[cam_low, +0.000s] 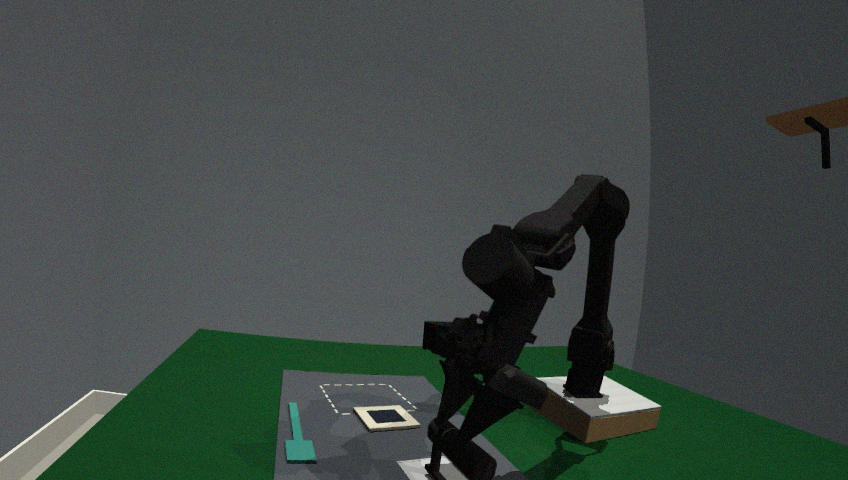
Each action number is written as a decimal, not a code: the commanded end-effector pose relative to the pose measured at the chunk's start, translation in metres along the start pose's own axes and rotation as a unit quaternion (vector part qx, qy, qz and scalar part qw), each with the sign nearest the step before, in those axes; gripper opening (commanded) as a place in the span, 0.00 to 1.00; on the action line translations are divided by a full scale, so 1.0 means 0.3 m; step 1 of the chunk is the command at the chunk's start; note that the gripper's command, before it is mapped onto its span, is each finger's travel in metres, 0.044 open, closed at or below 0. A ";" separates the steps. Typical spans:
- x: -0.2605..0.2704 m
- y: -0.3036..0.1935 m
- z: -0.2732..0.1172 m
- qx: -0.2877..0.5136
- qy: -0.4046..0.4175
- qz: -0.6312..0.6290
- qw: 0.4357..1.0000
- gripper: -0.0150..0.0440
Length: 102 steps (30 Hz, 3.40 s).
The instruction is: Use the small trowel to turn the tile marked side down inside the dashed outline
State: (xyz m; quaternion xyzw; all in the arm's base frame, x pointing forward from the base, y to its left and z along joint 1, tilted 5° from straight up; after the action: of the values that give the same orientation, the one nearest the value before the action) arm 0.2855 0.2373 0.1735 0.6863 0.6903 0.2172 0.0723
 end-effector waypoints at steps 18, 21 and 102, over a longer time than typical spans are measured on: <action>-0.027 -0.112 -0.006 -0.099 -0.001 -0.313 0.945 0.76; -0.034 -0.129 -0.005 -0.112 -0.006 -0.357 0.927 0.76; -0.142 -0.202 0.206 -0.177 -0.118 -0.730 0.649 0.52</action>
State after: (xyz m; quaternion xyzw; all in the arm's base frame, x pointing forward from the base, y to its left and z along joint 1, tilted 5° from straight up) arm 0.2558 0.2097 0.0852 -0.0442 0.9030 0.1285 0.4077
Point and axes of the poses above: the point midway between the two fingers, 35 mm back from their tips, its own z axis out along the fingers, its own x axis across the jaws, y = z × x, the point moved 9 cm from there along -z, back along the fingers, and after that the axes turned 8 degrees about z, right-handed, at the moved point
